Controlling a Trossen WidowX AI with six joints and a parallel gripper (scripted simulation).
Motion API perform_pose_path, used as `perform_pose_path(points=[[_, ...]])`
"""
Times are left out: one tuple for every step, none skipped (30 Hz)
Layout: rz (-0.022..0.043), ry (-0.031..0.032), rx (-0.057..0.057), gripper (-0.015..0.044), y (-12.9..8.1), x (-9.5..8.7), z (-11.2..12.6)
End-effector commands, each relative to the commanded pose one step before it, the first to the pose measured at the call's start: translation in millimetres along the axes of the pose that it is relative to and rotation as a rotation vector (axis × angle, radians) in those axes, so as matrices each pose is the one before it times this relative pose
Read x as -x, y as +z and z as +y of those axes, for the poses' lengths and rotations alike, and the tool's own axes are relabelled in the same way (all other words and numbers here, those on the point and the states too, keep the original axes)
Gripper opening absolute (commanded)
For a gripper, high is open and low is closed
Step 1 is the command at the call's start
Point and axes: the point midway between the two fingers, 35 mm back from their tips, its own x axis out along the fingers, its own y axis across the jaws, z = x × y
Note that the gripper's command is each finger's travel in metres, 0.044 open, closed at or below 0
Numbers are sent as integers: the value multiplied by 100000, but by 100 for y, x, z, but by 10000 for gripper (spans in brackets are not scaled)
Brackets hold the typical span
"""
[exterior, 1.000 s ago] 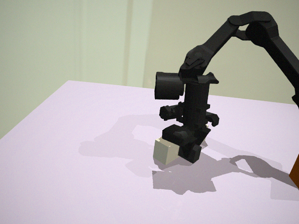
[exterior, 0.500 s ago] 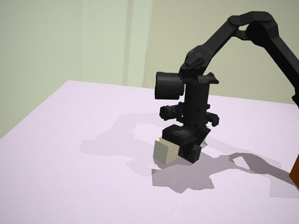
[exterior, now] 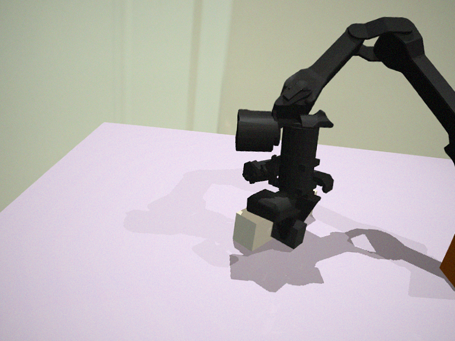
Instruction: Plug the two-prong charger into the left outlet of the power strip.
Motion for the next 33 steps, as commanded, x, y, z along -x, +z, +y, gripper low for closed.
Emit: perform_pose_path(points=[[-152,154,-221,0,83,36,34],[0,0,0,0,0,0,0],[0,0,0,0,0,0,0],[0,0,0,0,0,0,0],[0,0,0,0,0,0,0],[0,0,0,26,0,0,0],[0,0,0,53,0,0,0],[0,0,0,79,0,0,0],[0,0,0,105,0,0,0],[0,0,0,131,0,0,0],[0,0,0,158,0,0,0],[0,0,0,184,0,0,0],[0,0,0,210,0,0,0],[0,0,0,236,0,0,0],[0,0,0,263,0,0,0],[0,0,0,289,0,0,0],[0,0,0,315,0,0,0],[0,0,0,341,0,0,0],[0,0,0,367,0,0,0],[0,0,0,394,0,0,0],[-11,-1,-9,420,-6,-1,0],[-22,-2,-17,440,-12,-1,0],[-33,-3,-25,440,-18,-2,1],[-44,-5,-33,440,-25,-3,1],[-55,-6,-42,440,-31,-3,1],[-65,-7,-49,440,-36,-4,1],[-69,-7,-52,440,-39,-4,1],[-69,-7,-53,440,-39,-4,1],[-69,-7,-53,440,-39,-4,1],[-69,-7,-53,440,-39,-4,1],[-69,-7,-53,440,-39,-4,1],[-69,-6,-53,440,-39,-4,1],[-69,-6,-53,440,-39,-4,0]])
